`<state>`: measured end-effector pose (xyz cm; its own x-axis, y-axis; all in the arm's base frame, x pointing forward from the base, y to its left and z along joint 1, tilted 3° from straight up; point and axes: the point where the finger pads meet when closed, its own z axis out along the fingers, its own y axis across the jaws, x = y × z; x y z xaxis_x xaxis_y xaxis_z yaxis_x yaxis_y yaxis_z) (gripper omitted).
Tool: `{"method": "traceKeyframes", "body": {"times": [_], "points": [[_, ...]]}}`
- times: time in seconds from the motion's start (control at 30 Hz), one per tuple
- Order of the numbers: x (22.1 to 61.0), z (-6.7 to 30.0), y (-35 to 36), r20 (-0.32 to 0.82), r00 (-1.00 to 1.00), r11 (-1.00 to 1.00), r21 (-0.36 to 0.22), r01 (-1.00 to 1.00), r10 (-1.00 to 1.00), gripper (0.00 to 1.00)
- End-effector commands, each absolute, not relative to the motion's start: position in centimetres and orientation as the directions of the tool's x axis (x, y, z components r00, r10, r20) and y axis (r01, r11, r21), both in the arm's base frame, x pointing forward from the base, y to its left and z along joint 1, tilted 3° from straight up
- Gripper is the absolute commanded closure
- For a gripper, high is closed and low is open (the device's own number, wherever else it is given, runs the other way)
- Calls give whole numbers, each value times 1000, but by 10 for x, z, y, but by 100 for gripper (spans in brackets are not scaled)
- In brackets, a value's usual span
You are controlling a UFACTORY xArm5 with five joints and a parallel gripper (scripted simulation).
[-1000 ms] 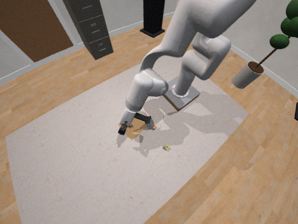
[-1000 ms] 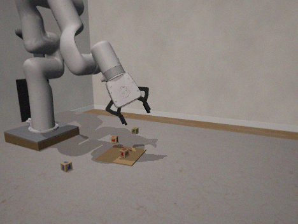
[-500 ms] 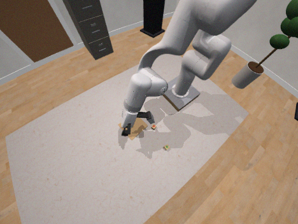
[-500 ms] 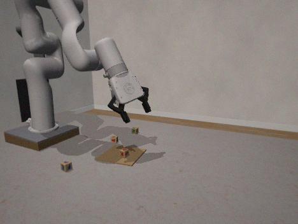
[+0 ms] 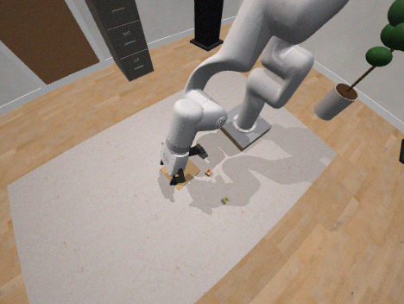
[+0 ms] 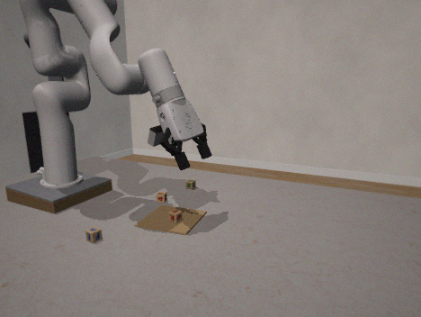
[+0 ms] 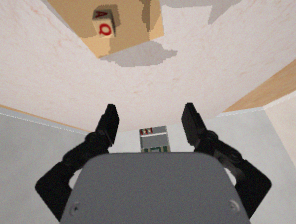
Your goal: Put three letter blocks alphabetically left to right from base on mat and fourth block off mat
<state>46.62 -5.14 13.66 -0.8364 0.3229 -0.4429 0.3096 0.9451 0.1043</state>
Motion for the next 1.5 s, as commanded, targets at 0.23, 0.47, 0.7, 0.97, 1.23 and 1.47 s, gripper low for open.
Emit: {"method": "traceKeyframes", "body": {"times": [0.23,0.47,0.7,0.97,1.23,1.47], "points": [[467,144,-47,-417,-909,999,-27,42,27,0],[466,147,-45,-391,-913,992,-83,-95,-120,0],[465,151,-42,-349,-889,954,-142,-265,-298,0],[463,156,-39,-294,-827,878,-192,-439,-479,0],[461,161,-36,-238,-738,775,-225,-590,-631,0],[459,166,-33,-184,-630,656,-244,-714,-754,0]]}}
